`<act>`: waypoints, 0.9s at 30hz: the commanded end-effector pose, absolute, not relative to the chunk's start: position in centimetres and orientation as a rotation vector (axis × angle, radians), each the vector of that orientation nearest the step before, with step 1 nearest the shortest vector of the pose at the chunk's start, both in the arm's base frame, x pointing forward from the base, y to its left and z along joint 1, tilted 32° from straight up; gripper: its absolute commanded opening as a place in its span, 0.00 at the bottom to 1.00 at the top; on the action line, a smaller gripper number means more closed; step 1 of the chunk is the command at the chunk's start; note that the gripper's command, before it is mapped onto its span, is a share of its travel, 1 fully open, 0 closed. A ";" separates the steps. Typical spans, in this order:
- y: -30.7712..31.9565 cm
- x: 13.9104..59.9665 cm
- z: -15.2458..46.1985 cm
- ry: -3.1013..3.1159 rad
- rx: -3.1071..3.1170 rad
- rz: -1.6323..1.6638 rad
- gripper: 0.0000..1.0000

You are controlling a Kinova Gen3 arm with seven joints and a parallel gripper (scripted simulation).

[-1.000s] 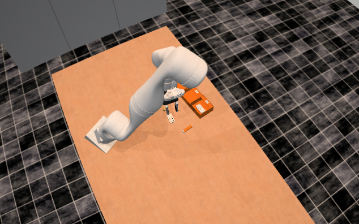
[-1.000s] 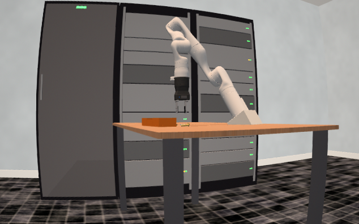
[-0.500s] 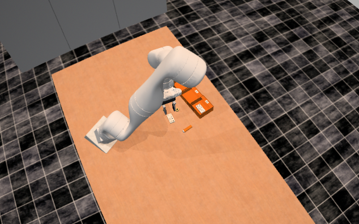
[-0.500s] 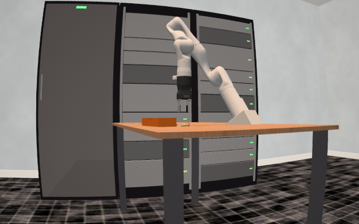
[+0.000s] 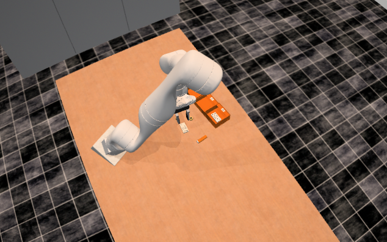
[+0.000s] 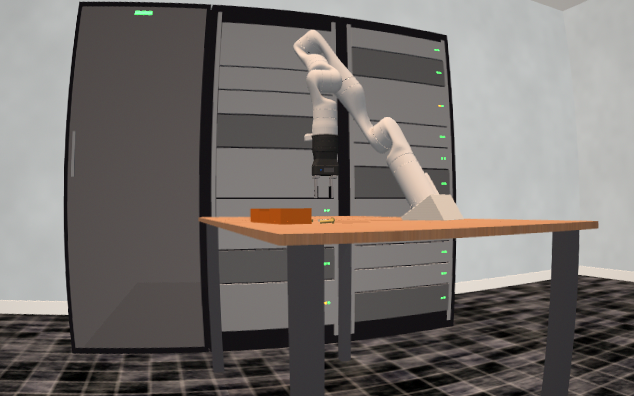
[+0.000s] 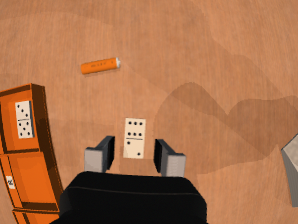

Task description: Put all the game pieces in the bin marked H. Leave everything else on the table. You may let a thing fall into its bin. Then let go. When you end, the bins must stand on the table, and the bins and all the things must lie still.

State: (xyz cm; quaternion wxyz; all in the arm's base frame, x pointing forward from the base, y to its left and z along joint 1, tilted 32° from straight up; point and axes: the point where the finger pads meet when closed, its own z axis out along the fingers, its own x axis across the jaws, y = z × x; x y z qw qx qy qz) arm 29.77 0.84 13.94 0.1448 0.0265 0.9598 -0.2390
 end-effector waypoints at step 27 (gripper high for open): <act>-1.8 30.9 9.3 2.765 0.076 -0.687 0.79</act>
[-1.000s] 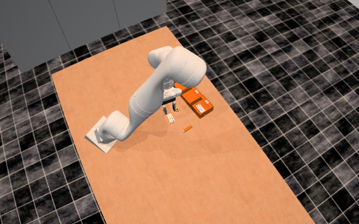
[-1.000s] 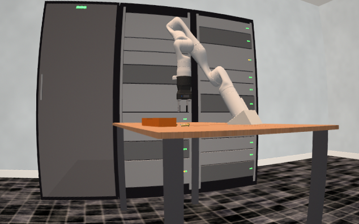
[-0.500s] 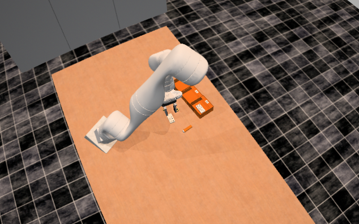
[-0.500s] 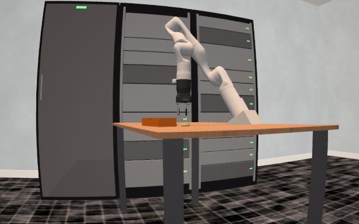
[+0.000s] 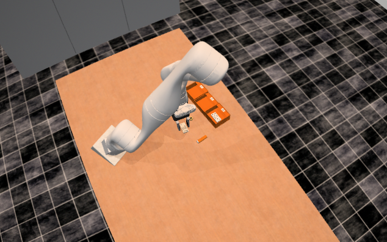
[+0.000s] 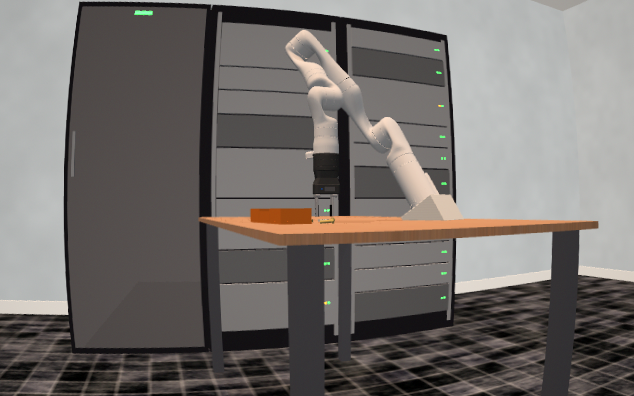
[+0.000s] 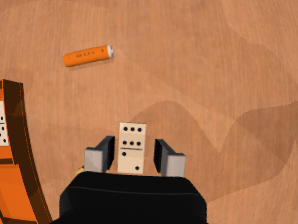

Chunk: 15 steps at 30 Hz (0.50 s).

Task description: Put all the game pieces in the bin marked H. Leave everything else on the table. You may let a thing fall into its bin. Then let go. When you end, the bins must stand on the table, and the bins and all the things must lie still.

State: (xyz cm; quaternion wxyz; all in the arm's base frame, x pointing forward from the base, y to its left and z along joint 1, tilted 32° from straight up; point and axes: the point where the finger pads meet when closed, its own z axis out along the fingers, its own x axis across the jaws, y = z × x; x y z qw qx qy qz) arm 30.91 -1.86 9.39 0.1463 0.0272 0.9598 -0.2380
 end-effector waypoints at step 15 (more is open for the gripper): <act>-2.1 31.4 8.6 2.765 0.076 -0.687 0.79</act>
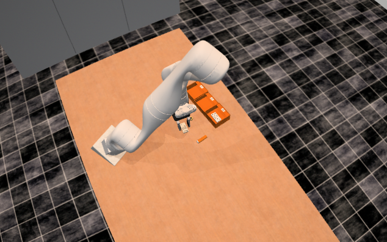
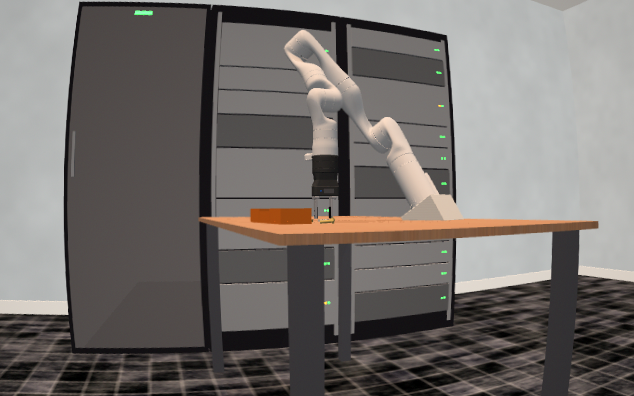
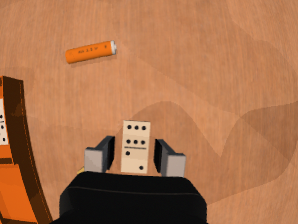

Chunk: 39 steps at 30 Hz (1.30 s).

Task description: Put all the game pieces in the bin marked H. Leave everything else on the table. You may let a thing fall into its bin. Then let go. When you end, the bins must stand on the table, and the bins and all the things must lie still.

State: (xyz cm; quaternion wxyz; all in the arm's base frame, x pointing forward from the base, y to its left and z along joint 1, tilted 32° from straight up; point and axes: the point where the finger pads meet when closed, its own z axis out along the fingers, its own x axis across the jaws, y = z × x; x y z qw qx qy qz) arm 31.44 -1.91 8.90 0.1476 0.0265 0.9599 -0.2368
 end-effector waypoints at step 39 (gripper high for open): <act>-2.3 31.5 8.3 2.765 0.076 -0.687 0.49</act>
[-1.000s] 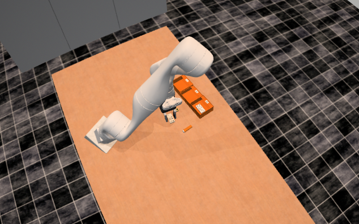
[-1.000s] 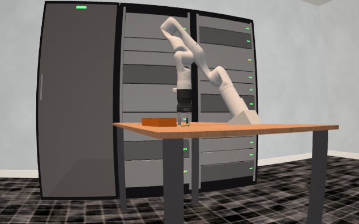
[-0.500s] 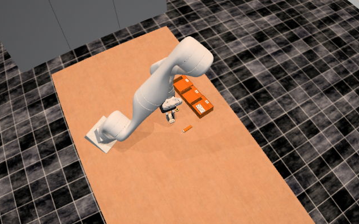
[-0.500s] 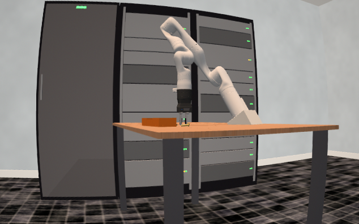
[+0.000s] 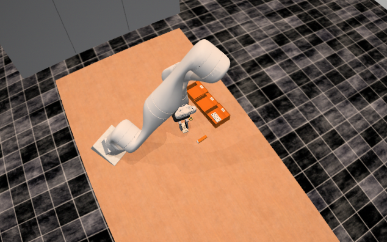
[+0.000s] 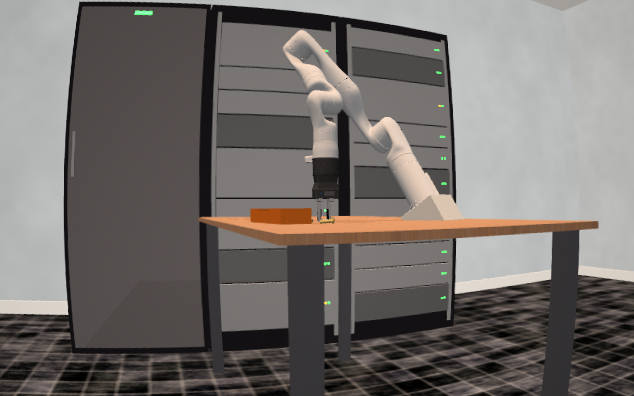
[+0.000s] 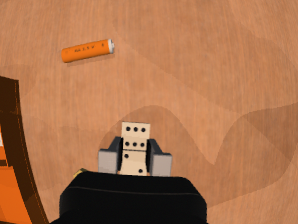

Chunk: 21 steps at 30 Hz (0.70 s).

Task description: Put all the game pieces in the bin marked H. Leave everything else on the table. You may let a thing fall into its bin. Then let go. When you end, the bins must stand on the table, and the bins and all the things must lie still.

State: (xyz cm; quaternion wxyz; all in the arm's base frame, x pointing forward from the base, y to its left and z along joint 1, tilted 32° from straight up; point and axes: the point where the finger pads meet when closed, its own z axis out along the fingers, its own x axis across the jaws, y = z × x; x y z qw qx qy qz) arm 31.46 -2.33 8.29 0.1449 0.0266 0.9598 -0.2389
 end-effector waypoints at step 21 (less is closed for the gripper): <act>-0.4 30.4 11.7 2.765 0.076 -0.687 0.49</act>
